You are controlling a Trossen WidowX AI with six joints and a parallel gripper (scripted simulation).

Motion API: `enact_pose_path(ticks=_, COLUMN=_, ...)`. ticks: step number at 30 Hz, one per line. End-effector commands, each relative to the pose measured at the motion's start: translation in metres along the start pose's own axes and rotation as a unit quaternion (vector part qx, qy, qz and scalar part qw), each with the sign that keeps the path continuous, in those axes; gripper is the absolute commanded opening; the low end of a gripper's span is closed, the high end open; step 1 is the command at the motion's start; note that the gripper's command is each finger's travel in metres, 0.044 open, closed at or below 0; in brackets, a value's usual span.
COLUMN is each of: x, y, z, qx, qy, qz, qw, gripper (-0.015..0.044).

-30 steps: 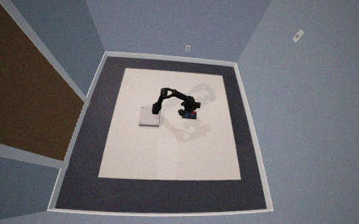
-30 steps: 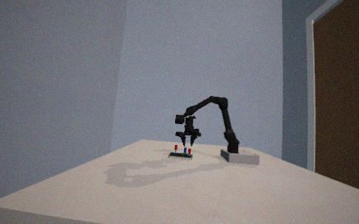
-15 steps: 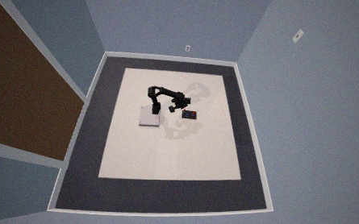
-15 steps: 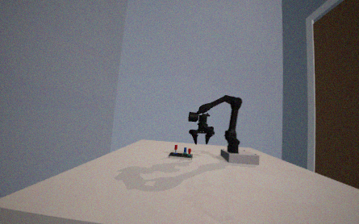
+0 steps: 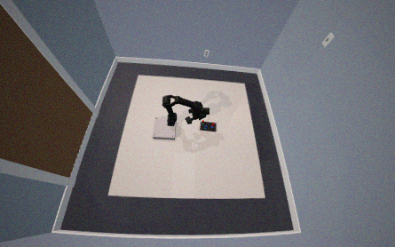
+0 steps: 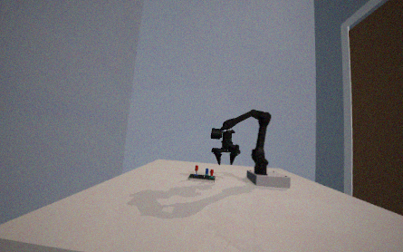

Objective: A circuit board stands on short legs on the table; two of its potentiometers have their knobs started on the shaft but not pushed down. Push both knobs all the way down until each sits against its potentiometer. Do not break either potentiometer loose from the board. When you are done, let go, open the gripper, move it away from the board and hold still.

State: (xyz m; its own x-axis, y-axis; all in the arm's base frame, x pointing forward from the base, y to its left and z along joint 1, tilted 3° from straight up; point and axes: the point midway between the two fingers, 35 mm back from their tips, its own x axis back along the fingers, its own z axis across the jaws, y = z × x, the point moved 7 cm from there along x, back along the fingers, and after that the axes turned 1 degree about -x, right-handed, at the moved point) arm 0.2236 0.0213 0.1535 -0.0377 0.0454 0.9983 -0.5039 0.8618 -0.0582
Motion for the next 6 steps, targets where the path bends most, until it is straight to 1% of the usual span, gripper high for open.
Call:
enact_pose_path(ticks=1, x=0.0001, y=0.0003, z=0.0005, qx=-0.002, qy=0.001, qz=0.000, qw=1.000, gripper=0.0440)
enact_pose_path(ticks=6, x=0.0001, y=0.0003, z=0.0005, qx=-0.002, qy=0.001, qz=0.000, qw=1.000, gripper=0.0440)
